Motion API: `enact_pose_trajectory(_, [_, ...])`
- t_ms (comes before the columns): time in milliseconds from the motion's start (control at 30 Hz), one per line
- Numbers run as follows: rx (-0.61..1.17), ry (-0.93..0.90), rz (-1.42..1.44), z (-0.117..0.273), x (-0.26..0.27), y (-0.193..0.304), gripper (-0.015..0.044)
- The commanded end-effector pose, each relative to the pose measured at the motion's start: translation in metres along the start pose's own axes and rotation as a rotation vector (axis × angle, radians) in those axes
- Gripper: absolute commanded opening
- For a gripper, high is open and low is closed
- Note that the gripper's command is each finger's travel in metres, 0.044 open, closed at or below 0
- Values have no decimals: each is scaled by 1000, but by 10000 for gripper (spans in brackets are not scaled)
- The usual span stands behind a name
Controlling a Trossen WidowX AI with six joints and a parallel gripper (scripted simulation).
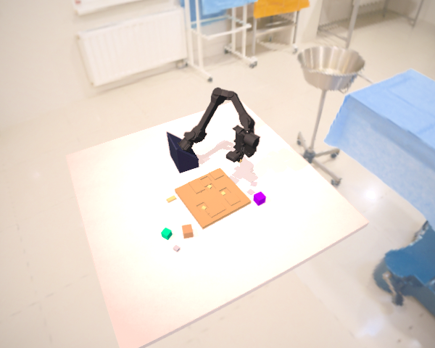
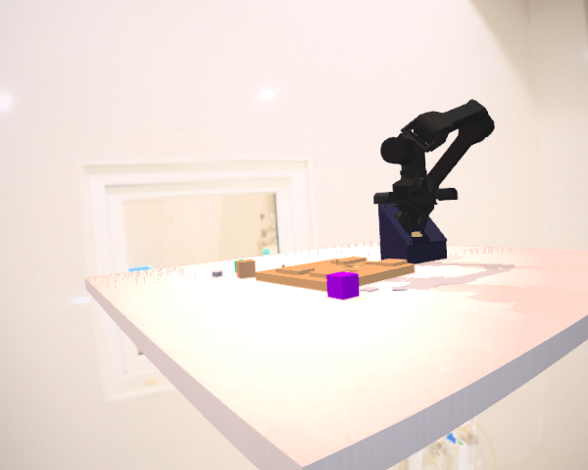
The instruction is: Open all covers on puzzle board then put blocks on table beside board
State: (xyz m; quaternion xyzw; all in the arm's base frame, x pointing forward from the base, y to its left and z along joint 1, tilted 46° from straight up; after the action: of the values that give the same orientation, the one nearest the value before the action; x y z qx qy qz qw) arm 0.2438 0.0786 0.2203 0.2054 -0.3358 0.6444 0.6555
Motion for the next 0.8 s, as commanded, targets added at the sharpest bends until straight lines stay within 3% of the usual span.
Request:
enact_pose_trajectory(0, [1, 1, -5, -5, 1, -1, 80])
enact_pose_trajectory(767, [4, 6, -3, -42, -1, -5, 80])
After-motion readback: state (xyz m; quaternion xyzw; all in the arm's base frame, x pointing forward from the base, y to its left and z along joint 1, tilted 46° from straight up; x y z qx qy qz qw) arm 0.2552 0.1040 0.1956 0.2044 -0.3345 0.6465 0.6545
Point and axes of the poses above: the point midway between the two fingers, 35 mm back from their tips, its own z axis back along the fingers, its own x axis across the jaws, y = z × x, the point moved 4 cm from there along z, back along the fingers, and after that the axes turned 15 degrees about -z, right-handed, at the moved point
